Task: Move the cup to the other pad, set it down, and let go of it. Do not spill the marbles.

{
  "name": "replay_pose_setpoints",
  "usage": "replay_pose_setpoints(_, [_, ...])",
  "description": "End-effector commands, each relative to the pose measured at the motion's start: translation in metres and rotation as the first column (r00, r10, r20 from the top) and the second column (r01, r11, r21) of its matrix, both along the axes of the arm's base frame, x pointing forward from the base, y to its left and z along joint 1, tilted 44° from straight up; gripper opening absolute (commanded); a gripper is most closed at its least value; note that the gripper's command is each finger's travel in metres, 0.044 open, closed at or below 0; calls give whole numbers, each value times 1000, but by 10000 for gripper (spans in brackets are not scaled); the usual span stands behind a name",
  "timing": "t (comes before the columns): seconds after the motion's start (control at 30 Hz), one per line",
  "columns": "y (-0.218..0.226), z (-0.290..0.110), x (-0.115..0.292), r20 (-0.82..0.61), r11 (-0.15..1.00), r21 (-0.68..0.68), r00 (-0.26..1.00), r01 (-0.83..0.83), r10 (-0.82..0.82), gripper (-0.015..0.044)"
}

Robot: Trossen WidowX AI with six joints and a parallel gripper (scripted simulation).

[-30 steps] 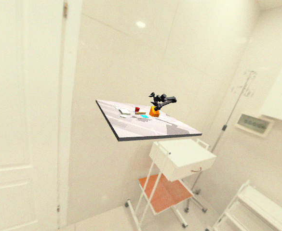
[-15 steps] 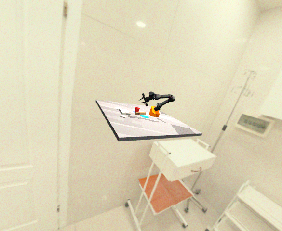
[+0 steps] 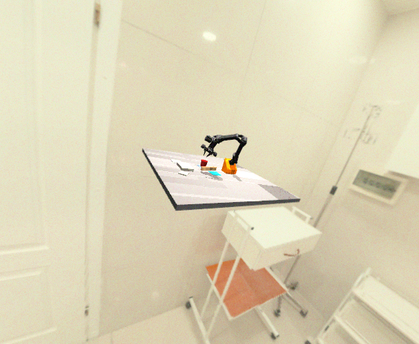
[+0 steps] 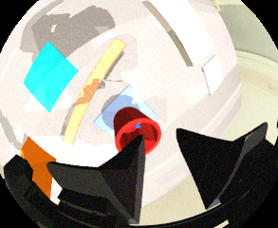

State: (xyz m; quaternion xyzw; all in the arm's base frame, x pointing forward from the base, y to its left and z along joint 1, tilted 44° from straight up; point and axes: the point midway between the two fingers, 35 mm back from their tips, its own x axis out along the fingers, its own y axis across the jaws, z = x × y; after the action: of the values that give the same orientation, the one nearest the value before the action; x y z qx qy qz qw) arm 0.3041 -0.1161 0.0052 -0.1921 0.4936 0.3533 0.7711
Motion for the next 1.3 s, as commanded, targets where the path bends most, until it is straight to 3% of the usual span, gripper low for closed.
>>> replay_pose_setpoints(0.0, [1,-42,-47,-35,930,332,984,-156,177,148])
replay_pose_setpoints(1.27, [27,-71,-44,-31,925,346,983,-159,181,148])
